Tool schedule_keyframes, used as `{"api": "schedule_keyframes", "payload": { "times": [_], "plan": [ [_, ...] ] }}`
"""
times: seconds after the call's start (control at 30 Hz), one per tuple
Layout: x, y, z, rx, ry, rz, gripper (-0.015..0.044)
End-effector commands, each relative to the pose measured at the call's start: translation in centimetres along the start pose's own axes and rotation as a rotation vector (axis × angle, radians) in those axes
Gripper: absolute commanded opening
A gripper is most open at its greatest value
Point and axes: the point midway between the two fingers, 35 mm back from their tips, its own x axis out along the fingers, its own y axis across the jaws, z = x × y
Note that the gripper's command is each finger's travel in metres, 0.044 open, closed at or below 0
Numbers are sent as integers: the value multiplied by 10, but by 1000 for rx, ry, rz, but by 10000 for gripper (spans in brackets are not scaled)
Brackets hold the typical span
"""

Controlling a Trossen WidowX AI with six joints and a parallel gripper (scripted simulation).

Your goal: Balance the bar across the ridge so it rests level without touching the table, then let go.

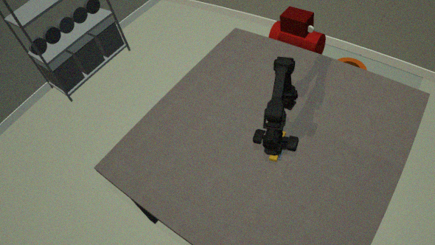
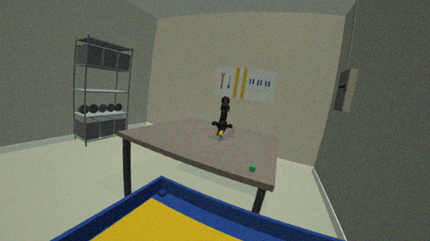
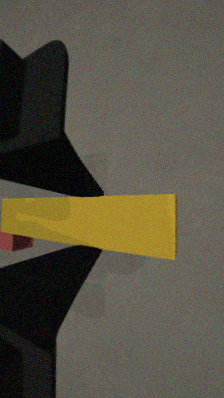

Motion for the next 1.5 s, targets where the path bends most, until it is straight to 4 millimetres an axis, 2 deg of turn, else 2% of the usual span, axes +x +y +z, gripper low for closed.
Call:
{"api": "schedule_keyframes", "payload": {
  "times": [0.0,1.47],
  "plan": [
    [1,0,0,3,1,-1,0],
    [5,0,0,3,1,-1,0]
  ]
}}
